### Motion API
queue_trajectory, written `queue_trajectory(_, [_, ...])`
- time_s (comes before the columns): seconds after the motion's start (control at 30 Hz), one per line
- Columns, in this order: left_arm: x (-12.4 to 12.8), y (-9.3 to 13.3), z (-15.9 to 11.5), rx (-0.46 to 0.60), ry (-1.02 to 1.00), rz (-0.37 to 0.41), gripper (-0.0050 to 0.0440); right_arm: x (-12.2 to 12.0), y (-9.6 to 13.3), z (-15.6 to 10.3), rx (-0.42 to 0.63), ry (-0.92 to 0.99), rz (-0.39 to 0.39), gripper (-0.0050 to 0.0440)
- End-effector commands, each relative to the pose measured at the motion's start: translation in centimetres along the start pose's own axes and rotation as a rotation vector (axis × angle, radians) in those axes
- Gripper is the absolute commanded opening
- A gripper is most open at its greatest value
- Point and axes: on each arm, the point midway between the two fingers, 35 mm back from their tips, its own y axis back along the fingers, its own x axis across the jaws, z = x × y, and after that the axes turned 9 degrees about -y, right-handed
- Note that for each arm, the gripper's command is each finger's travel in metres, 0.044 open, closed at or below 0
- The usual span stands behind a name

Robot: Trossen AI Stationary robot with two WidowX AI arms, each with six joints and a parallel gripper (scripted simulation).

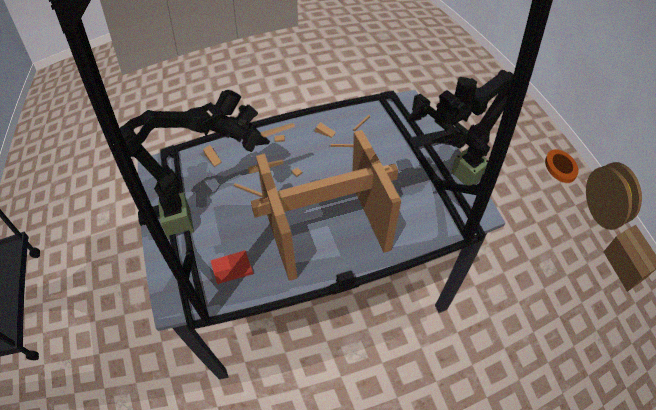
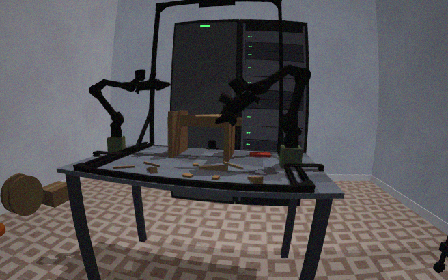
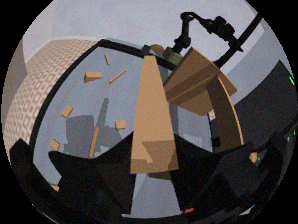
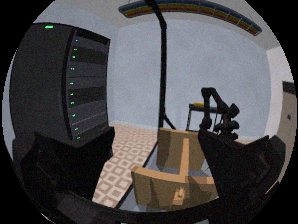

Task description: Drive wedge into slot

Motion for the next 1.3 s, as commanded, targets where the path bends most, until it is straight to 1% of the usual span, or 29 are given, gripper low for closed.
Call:
queue_trajectory(0.0, [-3.1,0.3,2.0,0.045,0.185,-0.063,0.0000,-0.1,0.0,0.0,0.000,0.005,-0.005,0.0440])
queue_trajectory(0.2, [-9.2,1.2,4.0,0.196,0.511,-0.135,0.0000,-0.1,0.0,0.0,0.000,0.005,-0.005,0.0440])
queue_trajectory(0.27, [-9.2,1.2,4.0,0.196,0.511,-0.135,0.0000,-0.1,0.0,0.0,0.000,0.005,-0.005,0.0440])
queue_trajectory(0.33, [-11.9,1.9,4.2,0.267,0.601,-0.162,0.0000,-0.1,0.0,0.0,0.000,0.005,-0.005,0.0440])
queue_trajectory(0.4, [-15.2,2.8,3.9,0.357,0.672,-0.196,0.0000,-0.1,0.0,0.0,0.000,0.005,-0.005,0.0440])
queue_trajectory(0.53, [-21.7,5.6,2.6,0.558,0.798,-0.231,0.0000,-0.1,0.0,0.0,0.000,0.005,-0.005,0.0440])
queue_trajectory(0.67, [-27.3,9.7,0.6,0.776,0.904,-0.212,0.0000,-0.1,0.0,0.0,0.000,0.005,-0.005,0.0440])
queue_trajectory(0.7, [-27.3,9.7,0.6,0.779,0.905,-0.211,0.0000,-0.1,0.0,0.0,0.000,0.005,-0.005,0.0440])
queue_trajectory(0.73, [-28.6,10.9,0.0,0.834,0.928,-0.197,0.0000,-0.1,0.0,0.0,0.000,0.005,-0.005,0.0440])
queue_trajectory(0.77, [-29.2,12.0,-0.7,0.902,0.961,-0.164,0.0000,-0.1,0.0,0.0,0.000,0.005,-0.005,0.0440])
queue_trajectory(0.83, [-29.2,12.0,-0.7,0.902,0.961,-0.164,0.0000,-0.1,0.0,0.0,0.000,0.005,-0.005,0.0440])
queue_trajectory(0.87, [-28.7,11.9,-1.2,0.946,1.031,-0.094,0.0000,-0.1,0.0,0.0,0.000,0.005,-0.005,0.0440])
queue_trajectory(0.9, [-27.2,10.7,-1.3,0.959,1.139,0.006,0.0000,-0.1,0.0,0.0,0.000,0.005,-0.005,0.0440])
queue_trajectory(0.93, [-26.1,9.9,-1.1,0.963,1.242,0.086,0.0000,-0.1,0.0,0.0,0.000,0.005,-0.005,0.0440])
queue_trajectory(0.97, [-25.3,9.4,-0.7,0.963,1.334,0.153,0.0000,-0.1,0.0,0.0,0.000,0.005,-0.005,0.0440])
queue_trajectory(1.0, [-25.2,9.5,-0.6,0.973,1.388,0.198,0.0000,-0.1,0.0,0.0,0.000,0.005,-0.005,0.0440])
queue_trajectory(1.1, [-26.1,10.5,-0.9,1.009,1.441,0.258,0.0000,-0.1,0.0,0.0,0.000,0.005,-0.005,0.0440])
queue_trajectory(1.27, [-26.1,10.5,-0.9,1.010,1.440,0.260,0.0000,-0.1,0.0,0.0,0.000,0.005,-0.005,0.0440])
